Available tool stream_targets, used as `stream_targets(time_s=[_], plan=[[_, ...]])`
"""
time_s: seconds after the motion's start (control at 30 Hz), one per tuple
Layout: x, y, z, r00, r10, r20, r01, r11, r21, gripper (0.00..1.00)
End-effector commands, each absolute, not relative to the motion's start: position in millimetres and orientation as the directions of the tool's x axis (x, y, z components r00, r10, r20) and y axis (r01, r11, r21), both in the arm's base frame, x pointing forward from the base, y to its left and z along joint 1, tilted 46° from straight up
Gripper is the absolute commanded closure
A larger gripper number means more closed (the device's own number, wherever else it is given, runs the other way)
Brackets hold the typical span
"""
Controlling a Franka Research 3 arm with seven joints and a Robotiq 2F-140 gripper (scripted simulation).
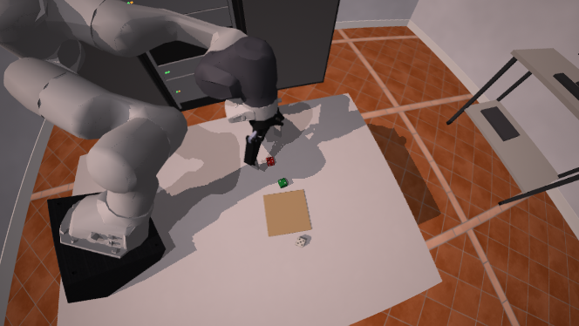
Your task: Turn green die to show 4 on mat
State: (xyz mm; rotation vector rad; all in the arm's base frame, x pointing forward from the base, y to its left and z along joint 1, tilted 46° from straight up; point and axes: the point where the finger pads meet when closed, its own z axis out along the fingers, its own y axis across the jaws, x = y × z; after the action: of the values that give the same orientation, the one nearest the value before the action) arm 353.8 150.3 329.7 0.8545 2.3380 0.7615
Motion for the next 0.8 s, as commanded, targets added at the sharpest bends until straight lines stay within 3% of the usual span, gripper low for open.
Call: stream_targets(time_s=[0.0,0.37,0.77], plan=[[353.3,151.5,329.5,-0.657,0.702,-0.275,0.402,0.635,0.659,0.0],[349.8,149.7,333.3,-0.657,0.702,-0.275,0.402,0.635,0.659,0.0],[312.5,130.9,374.3,-0.657,0.702,-0.275,0.402,0.635,0.659,0.0]])
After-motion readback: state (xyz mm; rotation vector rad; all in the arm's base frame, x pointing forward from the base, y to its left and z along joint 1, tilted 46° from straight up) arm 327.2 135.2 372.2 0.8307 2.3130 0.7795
